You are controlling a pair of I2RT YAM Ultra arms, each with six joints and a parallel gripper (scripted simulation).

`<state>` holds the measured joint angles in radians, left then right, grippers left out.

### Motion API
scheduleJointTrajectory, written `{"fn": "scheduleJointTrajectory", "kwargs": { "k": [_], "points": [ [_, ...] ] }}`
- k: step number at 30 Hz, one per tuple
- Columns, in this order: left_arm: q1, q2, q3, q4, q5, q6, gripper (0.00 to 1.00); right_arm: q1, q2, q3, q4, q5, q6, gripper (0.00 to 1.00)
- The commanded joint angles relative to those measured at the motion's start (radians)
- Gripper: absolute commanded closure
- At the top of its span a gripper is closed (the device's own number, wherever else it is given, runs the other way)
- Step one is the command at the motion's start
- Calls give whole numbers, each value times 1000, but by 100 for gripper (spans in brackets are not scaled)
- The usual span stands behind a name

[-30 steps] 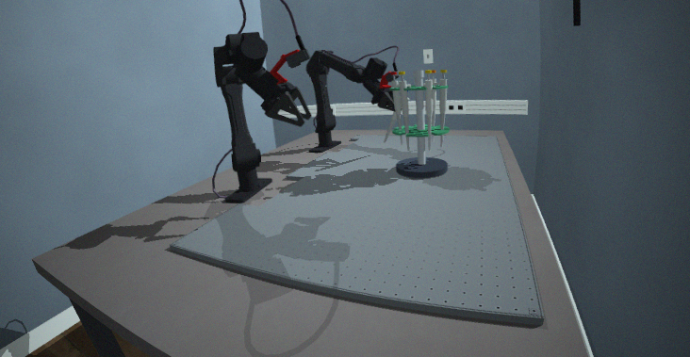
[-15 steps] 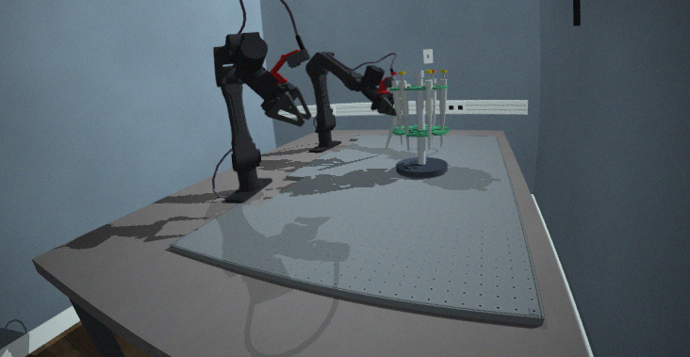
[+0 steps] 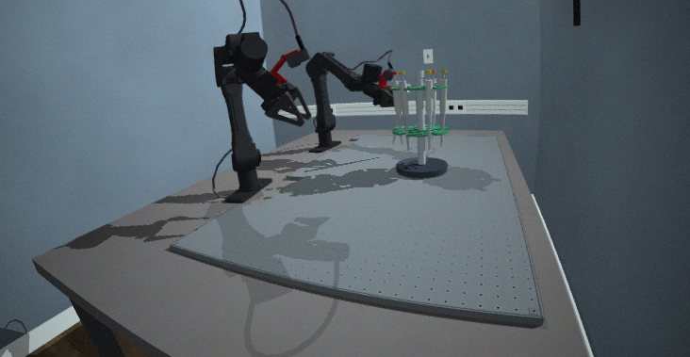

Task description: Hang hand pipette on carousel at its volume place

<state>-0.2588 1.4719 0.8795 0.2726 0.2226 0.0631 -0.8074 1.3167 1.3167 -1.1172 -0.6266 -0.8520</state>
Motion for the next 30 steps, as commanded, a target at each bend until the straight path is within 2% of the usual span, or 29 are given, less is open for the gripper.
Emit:
{"fn": "scheduleJointTrajectory", "kwargs": {
  "k": [1, 30],
  "points": [
    [6, -9, 31, 57, 8, -6, 88, -8, 0, 24, 14, -21, -5, 0],
    [6, -7, 32, 58, 8, -6, 88, -8, 0, 24, 14, -21, -5, 0]
  ]
}}
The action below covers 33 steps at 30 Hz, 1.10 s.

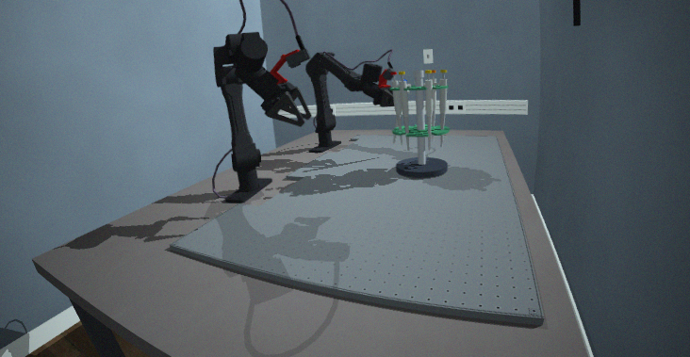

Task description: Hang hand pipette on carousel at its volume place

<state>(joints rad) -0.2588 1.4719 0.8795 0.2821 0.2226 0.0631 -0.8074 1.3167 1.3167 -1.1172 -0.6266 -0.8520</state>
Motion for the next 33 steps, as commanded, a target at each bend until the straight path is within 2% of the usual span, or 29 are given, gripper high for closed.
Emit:
{"fn": "scheduleJointTrajectory", "kwargs": {
  "k": [1, 19, 20, 21, 23, 28, 33],
  "points": [
    [6, -7, 32, 48, 8, -6, 88, -8, 0, 24, 14, -21, -5, 0],
    [6, -7, 32, 48, 8, -6, 88, -8, 0, 24, 14, -21, -5, 0],
    [6, 17, -24, 102, 13, -16, 88, -8, 0, 24, 14, -21, -5, 0],
    [5, 21, -39, 153, 15, -22, 88, -8, 0, 24, 14, -21, -5, 0],
    [5, 21, -39, 153, 15, -22, 88, -8, 0, 24, 14, -21, -5, 0],
    [-9, 62, -109, 425, 14, -59, 88, -8, 0, 24, 14, -21, -5, 0],
    [-10, 80, -88, 496, 10, -68, 88, -8, 0, 24, 14, -21, -5, 0]
  ]
}}
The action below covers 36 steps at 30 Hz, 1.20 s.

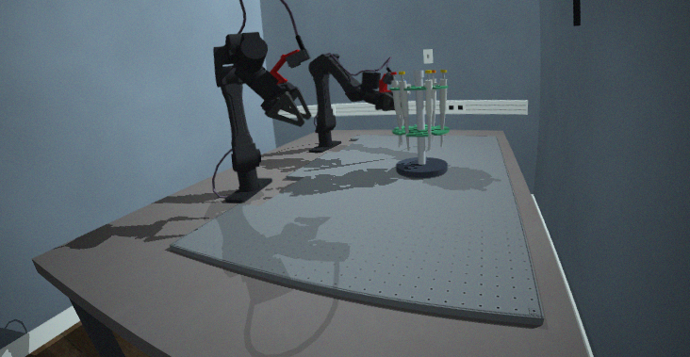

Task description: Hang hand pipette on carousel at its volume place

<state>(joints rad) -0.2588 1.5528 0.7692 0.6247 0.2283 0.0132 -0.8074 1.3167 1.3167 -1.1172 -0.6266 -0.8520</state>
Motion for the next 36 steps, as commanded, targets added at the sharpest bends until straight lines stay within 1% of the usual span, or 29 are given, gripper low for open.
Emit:
{"fn": "scheduleJointTrajectory", "kwargs": {
  "k": [1, 9, 36],
  "points": [
    [-11, 4, 24, 159, 4, -18, 88, -8, 0, 24, 14, -21, -5, 0],
    [-12, 21, 31, 177, 1, -17, 88, -8, 0, 24, 14, -21, -5, 0],
    [-12, 9, 32, 180, 1, -17, 88, -8, 0, 24, 14, -21, -5, 0]
  ]
}}
